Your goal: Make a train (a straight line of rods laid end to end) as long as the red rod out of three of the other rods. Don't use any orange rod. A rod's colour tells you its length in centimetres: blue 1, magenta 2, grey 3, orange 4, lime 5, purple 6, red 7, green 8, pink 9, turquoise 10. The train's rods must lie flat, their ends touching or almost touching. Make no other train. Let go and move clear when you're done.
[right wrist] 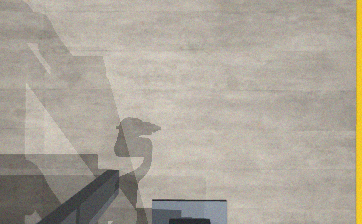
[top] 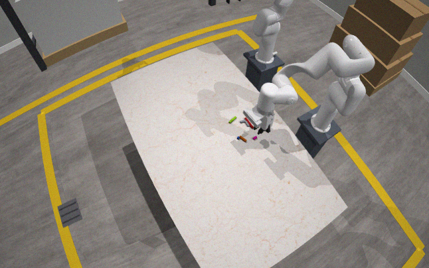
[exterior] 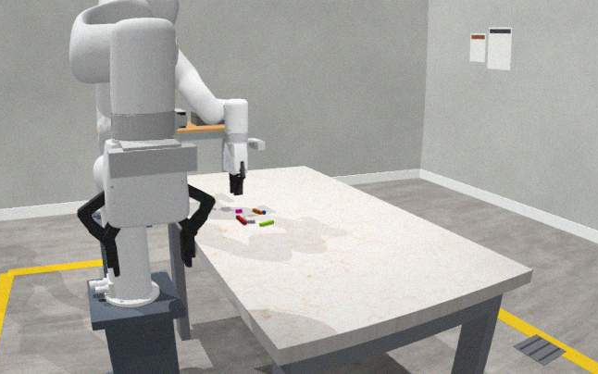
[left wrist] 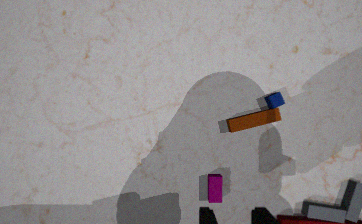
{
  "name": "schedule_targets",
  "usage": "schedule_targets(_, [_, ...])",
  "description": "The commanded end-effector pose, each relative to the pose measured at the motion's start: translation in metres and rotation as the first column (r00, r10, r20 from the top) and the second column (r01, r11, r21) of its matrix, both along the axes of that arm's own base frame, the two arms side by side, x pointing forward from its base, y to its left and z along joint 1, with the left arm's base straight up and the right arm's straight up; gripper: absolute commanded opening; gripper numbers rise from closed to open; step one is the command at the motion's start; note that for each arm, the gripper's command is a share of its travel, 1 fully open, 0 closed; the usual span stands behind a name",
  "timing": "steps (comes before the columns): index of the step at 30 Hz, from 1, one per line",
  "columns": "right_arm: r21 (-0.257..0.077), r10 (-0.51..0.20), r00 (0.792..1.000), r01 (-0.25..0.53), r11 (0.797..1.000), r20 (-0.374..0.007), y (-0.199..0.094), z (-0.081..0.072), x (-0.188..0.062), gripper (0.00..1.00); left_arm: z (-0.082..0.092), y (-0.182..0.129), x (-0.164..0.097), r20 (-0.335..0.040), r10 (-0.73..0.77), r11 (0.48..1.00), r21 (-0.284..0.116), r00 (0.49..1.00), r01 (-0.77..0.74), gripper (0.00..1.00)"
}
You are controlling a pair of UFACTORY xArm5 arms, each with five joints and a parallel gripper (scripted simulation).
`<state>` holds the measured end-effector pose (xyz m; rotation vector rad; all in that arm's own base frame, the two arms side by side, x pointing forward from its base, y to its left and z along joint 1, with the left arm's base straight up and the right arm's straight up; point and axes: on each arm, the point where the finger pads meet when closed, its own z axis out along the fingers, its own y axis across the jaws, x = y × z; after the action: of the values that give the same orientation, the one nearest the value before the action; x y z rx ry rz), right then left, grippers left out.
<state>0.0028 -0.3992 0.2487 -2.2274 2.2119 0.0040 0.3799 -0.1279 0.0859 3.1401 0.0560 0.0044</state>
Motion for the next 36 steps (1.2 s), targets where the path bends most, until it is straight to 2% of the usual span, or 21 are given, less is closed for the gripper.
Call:
schedule_targets(1, [-0.004, 0.0, 1.0, 0.0, 1.0, 0.0, -0.0008, 0.0013, 0.0, 1.0, 0.0252, 0.0, -0.0001, 0.001, 0.0, 1.0, 0.0, 1.0, 0.0, 0.26])
schedule_targets(9, [-0.004, 0.0, 1.0, 0.0, 1.0, 0.0, -0.0008, 0.0013, 0.0, 1.0, 0.0305, 0.0, -0.0001, 0.001, 0.0, 1.0, 0.0, 1.0, 0.0, 0.26])
schedule_targets(10, [-0.004, 0.0, 1.0, 0.0, 1.0, 0.0, -0.0008, 0.0013, 0.0, 1.0, 0.0305, 0.0, -0.0001, 0.001, 0.0, 1.0, 0.0, 1.0, 0.0, 1.0])
schedule_targets(30, [-0.004, 0.0, 1.0, 0.0, 1.0, 0.0, -0.0008, 0.0013, 0.0, 1.0, 0.0305, 0.0, -0.0001, 0.001, 0.0, 1.0, 0.0, 1.0, 0.0, 1.0])
schedule_targets(36, [-0.004, 0.0, 1.0, 0.0, 1.0, 0.0, -0.0008, 0.0013, 0.0, 1.0, 0.0295, -0.0013, 0.0036, 0.001, -0.076, 0.997, 0.0, 0.997, 0.076, 1.0])
